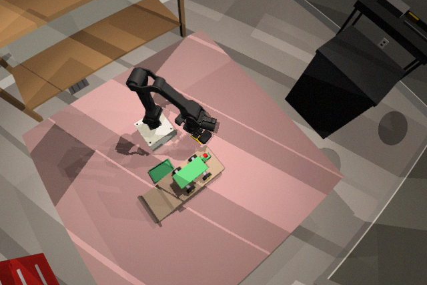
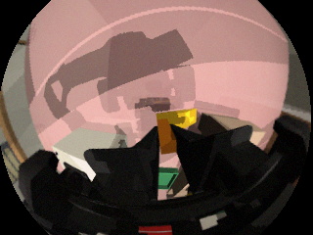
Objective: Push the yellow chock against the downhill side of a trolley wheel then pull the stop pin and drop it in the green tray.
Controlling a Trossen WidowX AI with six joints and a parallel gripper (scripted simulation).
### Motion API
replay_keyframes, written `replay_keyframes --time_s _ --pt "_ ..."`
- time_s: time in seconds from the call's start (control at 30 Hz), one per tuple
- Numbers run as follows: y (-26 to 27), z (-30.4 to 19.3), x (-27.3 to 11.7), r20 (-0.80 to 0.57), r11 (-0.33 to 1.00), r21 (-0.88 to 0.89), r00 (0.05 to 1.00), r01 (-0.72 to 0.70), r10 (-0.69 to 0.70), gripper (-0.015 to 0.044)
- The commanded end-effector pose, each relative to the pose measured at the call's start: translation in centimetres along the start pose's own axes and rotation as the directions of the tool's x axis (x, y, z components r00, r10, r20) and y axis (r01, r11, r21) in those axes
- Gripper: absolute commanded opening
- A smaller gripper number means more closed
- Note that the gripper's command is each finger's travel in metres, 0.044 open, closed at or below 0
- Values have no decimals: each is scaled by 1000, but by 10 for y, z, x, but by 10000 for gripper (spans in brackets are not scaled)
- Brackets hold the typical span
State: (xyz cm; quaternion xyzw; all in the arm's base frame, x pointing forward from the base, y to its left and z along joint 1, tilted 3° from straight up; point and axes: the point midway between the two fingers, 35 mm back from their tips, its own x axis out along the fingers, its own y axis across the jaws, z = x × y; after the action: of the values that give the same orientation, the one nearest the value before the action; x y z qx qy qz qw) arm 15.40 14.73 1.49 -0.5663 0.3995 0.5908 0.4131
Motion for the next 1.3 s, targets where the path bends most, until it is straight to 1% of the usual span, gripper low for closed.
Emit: replay_keyframes --time_s 0.0,0.93,1.17,1.27 --pt "-1 1 -14 10 1000 -5 1000 6 -6 0" --pt "-4 4 -102 10 1000 -5 1000 7 -7 0" --pt "-5 5 -104 10 1000 1 1000 7 -7 0" --pt "-5 5 -104 10 997 73 1000 6 -7 0"
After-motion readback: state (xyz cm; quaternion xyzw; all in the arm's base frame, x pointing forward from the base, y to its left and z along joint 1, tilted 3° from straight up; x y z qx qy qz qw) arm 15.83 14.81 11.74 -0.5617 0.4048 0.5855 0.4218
